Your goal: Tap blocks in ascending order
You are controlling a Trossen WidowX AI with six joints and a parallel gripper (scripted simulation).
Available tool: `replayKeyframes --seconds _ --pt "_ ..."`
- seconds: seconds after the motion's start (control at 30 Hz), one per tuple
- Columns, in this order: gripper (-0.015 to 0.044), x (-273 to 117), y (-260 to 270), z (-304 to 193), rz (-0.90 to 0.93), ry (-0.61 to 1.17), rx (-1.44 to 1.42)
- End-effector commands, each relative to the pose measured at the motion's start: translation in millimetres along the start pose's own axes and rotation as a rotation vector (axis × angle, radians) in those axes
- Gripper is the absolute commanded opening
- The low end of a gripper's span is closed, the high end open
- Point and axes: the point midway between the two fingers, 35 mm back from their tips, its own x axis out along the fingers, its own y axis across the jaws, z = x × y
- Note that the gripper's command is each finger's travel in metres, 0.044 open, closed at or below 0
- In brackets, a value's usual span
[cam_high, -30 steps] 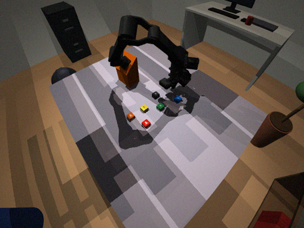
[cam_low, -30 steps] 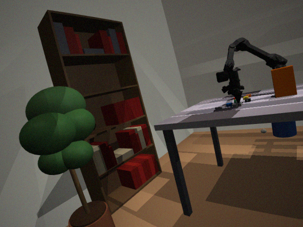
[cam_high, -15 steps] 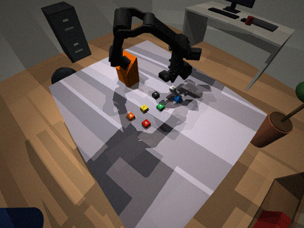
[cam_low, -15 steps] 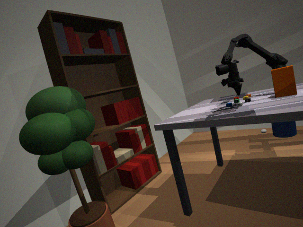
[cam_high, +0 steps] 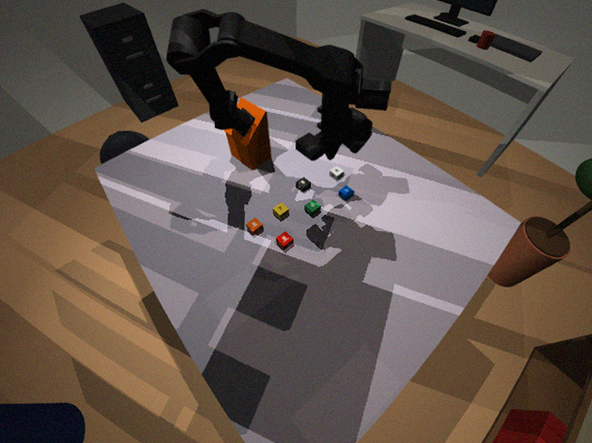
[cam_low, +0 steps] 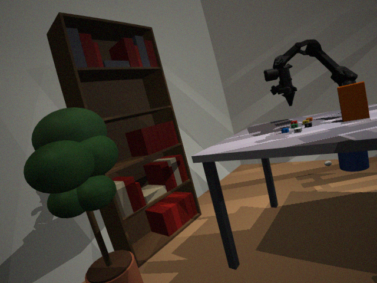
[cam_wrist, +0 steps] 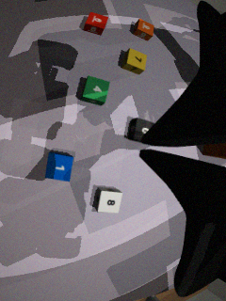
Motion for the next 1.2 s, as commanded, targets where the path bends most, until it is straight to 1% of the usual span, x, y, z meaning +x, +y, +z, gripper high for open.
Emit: replayKeyframes --seconds 0.0,0.13,0.27,0.37,0.6,0.67,0.77,0.8,1.17 --pt "0.002 -3 -66 7 0.006 -0.001 0.005" --pt "0.002 -4 -134 0 -0.004 -0.005 0.007" --pt "0.002 -3 -196 -22 -0.033 -0.004 0.011" --pt "0.002 -3 -228 -40 -0.058 0.002 0.014" --pt "0.002 0 -230 -41 -0.059 0.003 0.014" --pt "0.002 22 -230 -39 -0.056 0.003 0.015" --pt "0.002 68 -234 -41 -0.061 0.002 0.015" --pt "0.002 75 -235 -42 -0.063 0.002 0.014" --pt "0.002 83 -236 -42 -0.064 0.002 0.014"
